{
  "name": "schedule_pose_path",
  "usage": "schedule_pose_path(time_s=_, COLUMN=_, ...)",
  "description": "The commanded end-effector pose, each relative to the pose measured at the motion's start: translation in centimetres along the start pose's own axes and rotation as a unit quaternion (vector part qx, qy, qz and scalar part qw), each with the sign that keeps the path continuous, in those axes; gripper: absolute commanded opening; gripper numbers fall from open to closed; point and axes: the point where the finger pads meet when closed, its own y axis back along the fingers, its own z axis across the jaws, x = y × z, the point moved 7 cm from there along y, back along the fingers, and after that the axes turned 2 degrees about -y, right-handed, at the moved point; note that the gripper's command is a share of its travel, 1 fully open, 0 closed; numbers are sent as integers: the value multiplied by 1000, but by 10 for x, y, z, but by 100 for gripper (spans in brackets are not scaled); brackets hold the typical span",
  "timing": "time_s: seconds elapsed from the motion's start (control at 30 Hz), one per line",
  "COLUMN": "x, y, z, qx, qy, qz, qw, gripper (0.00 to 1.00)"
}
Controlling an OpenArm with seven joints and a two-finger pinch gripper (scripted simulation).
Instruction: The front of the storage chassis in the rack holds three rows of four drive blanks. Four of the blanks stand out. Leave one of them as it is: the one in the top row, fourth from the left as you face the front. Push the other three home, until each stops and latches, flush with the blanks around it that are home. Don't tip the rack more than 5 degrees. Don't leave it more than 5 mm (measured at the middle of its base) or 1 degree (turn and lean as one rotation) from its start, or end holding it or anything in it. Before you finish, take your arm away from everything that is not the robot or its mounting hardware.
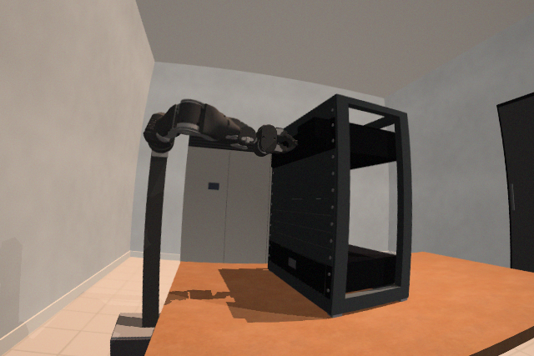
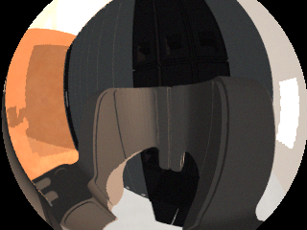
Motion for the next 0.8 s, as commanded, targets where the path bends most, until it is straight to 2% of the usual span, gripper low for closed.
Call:
schedule_pose_path(time_s=0.0, x=-1, y=4, z=2, qx=-6, qy=-2, qz=-5, qw=1000, gripper=0)
schedule_pose_path(time_s=0.4, x=-1, y=48, z=2, qx=-7, qy=-2, qz=-5, qw=1000, gripper=0)
schedule_pose_path(time_s=0.47, x=-1, y=48, z=2, qx=-7, qy=-2, qz=-5, qw=1000, gripper=0)
schedule_pose_path(time_s=0.77, x=-1, y=75, z=2, qx=-7, qy=-3, qz=-6, qw=1000, gripper=0)
